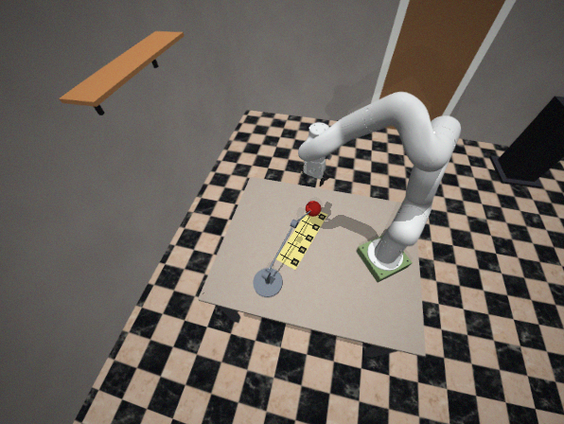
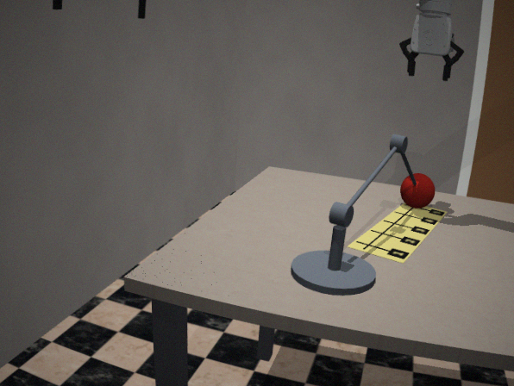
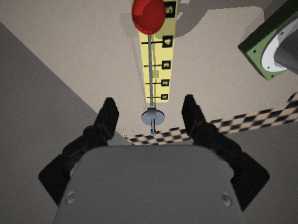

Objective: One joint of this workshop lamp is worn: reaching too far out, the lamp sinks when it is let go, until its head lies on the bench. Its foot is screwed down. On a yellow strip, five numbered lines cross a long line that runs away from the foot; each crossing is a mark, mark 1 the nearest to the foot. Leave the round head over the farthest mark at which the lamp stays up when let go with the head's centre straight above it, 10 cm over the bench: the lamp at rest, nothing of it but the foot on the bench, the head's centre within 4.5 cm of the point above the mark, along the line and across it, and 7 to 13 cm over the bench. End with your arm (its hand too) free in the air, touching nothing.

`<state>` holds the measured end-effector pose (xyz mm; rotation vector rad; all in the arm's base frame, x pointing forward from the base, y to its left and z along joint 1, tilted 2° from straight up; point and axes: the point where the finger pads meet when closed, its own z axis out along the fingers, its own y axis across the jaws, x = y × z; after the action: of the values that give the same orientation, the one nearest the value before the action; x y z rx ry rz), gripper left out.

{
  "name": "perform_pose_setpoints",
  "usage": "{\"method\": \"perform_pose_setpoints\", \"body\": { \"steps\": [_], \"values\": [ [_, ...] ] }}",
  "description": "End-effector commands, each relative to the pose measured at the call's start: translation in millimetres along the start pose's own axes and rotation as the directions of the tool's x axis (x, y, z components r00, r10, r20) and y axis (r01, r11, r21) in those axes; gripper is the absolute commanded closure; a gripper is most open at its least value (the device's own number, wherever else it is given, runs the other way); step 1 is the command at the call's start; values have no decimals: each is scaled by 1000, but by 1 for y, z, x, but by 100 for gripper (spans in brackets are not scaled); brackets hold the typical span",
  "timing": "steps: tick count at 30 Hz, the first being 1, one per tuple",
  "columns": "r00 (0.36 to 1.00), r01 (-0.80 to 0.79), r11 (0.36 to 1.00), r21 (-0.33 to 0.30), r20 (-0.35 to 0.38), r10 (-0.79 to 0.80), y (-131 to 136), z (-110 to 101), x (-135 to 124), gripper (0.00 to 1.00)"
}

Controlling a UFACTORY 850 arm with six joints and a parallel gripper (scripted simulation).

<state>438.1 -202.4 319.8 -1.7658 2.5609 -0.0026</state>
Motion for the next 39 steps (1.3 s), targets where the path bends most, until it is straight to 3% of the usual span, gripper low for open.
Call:
{"method": "perform_pose_setpoints", "body": {
  "steps": [1, 4, 19, 39],
  "values": [
    [1000, 0, 1000, 2, 0, 0, -1, -1, 12, 0],
    [1000, 0, 1000, 2, 0, 0, -1, -1, 14, 0],
    [985, -2, 1000, 1, 175, 1, -1, -1, 9, 0],
    [949, -5, 1000, 2, 315, 4, -1, 4, 10, 0]
  ]
}}
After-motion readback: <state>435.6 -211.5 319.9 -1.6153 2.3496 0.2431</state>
